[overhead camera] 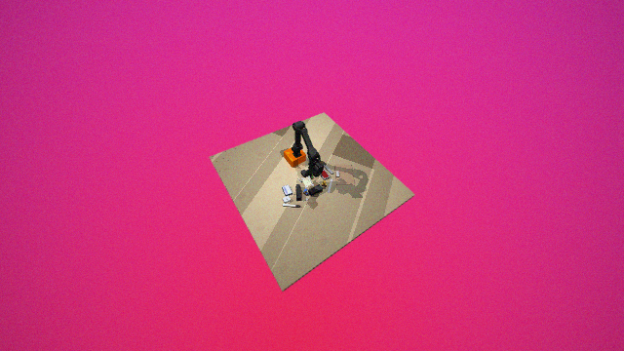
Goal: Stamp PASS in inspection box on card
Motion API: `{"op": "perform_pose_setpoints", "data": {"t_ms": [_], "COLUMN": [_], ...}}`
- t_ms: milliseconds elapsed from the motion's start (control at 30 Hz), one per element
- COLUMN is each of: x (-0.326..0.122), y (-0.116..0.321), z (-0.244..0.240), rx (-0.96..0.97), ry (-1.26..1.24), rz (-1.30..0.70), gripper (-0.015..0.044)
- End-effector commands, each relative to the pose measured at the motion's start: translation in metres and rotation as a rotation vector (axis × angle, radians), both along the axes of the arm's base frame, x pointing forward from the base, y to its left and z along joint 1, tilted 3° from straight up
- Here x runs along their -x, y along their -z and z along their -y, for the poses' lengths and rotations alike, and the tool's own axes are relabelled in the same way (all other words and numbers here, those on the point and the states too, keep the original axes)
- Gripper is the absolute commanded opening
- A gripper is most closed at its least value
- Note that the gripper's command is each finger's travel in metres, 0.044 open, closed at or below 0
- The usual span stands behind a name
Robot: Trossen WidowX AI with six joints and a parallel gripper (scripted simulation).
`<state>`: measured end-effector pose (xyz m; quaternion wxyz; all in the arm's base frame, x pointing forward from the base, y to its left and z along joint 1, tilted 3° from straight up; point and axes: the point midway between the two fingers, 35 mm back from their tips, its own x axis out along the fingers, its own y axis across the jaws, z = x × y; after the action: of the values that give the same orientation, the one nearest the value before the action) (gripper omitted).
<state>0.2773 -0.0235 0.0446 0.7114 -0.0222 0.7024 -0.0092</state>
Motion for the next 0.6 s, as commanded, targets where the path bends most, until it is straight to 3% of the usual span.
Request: {"op": "perform_pose_setpoints", "data": {"t_ms": [0,567], "x": [-0.006,-0.005], "y": [0.000,0.004], "z": [-0.024,-0.111], "rx": [-0.007,-0.014], "ry": [0.003,0.003], "rz": [0.003,0.001], "gripper": [0.0000,0.0000]}}
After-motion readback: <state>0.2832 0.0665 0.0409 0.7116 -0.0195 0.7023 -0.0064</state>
